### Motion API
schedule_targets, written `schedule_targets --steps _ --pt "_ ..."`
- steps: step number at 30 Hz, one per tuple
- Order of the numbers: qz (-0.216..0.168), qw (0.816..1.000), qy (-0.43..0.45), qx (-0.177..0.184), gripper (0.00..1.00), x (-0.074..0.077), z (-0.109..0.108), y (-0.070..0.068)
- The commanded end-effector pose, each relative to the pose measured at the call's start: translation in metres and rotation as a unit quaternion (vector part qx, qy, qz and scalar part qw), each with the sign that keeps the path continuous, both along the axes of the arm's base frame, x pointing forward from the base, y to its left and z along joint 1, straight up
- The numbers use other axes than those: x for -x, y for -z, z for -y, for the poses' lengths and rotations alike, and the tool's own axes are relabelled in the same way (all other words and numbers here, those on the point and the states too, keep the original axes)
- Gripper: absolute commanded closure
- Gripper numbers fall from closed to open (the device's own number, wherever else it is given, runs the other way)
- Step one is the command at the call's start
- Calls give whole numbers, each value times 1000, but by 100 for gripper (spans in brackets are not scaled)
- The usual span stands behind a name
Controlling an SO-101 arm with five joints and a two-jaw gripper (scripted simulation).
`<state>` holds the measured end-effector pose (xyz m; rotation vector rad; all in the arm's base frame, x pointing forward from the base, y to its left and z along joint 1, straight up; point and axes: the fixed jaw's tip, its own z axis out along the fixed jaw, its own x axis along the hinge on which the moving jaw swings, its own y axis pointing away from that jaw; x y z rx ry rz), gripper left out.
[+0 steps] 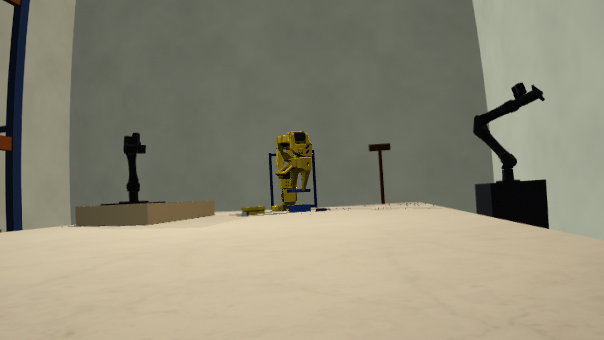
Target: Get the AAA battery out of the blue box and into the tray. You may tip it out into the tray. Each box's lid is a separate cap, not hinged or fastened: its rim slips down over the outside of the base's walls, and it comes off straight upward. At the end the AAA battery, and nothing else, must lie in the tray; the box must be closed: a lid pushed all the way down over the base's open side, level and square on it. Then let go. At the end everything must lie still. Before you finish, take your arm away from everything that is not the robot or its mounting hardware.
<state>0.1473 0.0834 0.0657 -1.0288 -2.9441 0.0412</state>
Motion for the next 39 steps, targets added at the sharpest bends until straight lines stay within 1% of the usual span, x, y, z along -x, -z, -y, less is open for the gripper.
schedule_targets --steps 1,27,39 --pt "15 1000 9 -9 79 -5 -1 -6" --pt "15 1000 9 -8 79 -5 -1 -6" --pt "15 1000 9 -8 79 -5 -1 -2"
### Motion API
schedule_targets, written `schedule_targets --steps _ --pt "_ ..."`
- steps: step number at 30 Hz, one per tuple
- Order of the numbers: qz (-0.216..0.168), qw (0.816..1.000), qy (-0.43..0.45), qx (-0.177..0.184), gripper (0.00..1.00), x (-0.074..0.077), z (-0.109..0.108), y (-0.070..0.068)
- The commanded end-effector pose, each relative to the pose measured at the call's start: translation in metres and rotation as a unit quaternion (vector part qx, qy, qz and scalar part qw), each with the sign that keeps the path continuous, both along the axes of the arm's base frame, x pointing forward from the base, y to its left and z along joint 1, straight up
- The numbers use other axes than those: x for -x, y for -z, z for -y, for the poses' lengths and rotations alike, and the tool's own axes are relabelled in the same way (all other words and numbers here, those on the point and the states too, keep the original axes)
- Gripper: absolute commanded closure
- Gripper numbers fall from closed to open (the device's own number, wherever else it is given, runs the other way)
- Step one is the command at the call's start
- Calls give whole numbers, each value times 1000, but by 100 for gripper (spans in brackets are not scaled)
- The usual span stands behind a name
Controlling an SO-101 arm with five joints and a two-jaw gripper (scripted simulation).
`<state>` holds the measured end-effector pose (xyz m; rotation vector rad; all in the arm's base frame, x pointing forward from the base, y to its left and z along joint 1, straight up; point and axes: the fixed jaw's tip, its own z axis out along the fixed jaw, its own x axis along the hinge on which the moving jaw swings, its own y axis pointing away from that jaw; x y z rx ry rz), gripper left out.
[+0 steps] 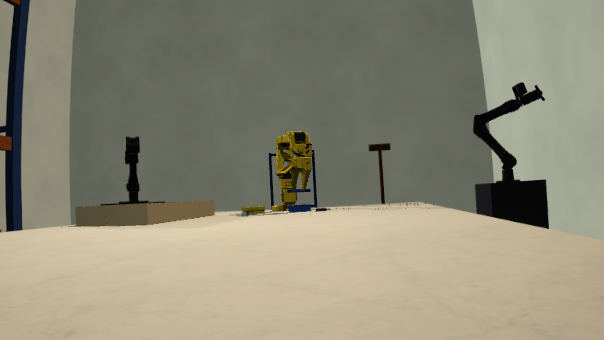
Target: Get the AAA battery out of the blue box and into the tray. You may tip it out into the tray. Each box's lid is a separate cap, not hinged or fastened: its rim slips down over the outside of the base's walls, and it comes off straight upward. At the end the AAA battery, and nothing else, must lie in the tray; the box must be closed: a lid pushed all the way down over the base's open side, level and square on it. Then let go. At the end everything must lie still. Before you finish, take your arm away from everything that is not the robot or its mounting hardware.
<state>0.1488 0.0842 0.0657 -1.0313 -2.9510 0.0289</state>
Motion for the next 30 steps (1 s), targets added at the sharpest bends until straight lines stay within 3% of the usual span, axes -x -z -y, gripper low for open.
schedule_targets --steps 1,30 --pt "10 1000 9 -6 79 -4 0 -2" --pt "10 1000 9 -6 79 -4 -1 24"
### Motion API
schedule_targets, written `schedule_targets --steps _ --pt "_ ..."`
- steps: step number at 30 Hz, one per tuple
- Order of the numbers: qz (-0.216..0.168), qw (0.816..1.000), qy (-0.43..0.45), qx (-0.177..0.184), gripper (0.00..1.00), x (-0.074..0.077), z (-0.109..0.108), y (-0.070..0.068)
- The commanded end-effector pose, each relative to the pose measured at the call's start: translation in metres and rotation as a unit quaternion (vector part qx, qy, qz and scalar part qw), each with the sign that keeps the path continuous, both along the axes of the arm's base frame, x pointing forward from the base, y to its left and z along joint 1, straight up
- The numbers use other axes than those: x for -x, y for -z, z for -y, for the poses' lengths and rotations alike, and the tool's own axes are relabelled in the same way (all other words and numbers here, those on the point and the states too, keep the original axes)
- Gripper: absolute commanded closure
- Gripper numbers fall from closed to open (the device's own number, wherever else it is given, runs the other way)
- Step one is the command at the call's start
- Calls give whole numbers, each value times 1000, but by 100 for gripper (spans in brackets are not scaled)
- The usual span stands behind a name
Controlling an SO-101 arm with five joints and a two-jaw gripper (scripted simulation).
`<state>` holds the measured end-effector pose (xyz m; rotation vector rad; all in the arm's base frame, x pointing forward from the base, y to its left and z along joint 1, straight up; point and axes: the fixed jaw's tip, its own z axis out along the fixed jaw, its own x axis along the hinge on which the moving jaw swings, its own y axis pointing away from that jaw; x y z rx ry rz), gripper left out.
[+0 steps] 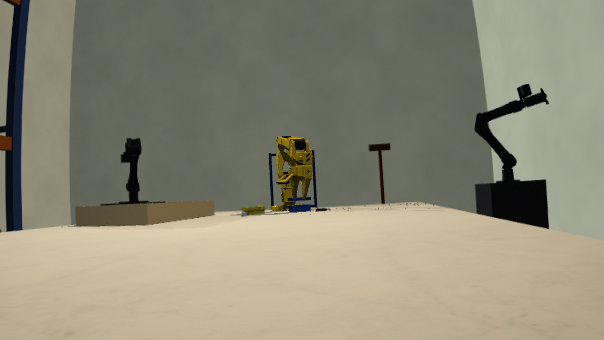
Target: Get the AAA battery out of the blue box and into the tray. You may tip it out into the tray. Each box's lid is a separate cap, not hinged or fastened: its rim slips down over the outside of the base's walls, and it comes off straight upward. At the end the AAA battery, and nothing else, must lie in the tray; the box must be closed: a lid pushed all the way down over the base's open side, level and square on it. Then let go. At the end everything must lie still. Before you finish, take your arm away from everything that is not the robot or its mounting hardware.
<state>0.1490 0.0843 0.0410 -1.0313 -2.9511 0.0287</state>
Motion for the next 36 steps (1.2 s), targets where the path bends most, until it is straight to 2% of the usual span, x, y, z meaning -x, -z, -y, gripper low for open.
schedule_targets --steps 1,36 --pt "10 1000 9 -6 79 -3 0 0" --pt "10 1000 9 -6 79 -3 0 4"
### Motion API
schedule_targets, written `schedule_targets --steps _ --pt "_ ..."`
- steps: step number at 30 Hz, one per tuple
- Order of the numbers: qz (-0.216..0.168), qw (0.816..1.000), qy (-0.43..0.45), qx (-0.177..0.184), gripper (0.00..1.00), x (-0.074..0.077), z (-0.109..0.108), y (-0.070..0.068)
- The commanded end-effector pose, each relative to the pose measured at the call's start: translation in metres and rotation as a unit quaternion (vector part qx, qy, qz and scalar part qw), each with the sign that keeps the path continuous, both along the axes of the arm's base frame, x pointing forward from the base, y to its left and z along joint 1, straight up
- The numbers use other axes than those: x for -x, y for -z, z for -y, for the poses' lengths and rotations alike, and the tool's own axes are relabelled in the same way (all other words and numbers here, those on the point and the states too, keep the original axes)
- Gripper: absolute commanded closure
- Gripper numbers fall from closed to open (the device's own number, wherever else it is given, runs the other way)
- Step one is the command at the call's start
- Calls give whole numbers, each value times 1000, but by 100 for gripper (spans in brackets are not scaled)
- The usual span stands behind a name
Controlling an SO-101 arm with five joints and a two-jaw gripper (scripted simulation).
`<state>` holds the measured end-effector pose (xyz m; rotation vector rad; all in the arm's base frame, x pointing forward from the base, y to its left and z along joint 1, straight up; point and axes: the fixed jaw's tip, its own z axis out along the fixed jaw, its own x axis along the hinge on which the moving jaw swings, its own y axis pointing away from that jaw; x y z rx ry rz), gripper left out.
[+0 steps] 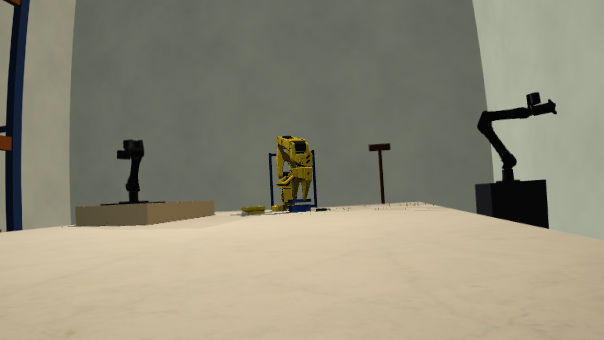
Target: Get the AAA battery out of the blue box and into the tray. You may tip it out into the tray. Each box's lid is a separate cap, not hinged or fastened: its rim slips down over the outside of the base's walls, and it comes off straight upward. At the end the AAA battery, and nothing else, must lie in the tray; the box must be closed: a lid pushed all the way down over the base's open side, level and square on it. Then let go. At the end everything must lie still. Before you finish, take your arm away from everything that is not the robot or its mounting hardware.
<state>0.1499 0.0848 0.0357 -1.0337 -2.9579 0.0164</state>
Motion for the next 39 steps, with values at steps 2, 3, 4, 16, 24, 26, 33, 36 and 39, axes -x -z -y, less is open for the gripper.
schedule_targets --steps 2,3,4,16,24,26,33,36,39 --pt "6 1000 9 -3 79 -2 0 -1" --pt "6 1000 9 -3 79 -2 0 -1" --pt "6 1000 9 -3 79 -2 0 -1" --pt "6 1000 9 -3 79 -3 -1 3" --pt "6 1000 9 -3 79 -3 -1 3" --pt "6 1000 9 -3 79 -3 -1 3" --pt "6 1000 9 -3 79 -3 -1 3" --pt "6 1000 9 -3 79 -3 -1 3" --pt "6 1000 9 -3 79 -3 -1 3"
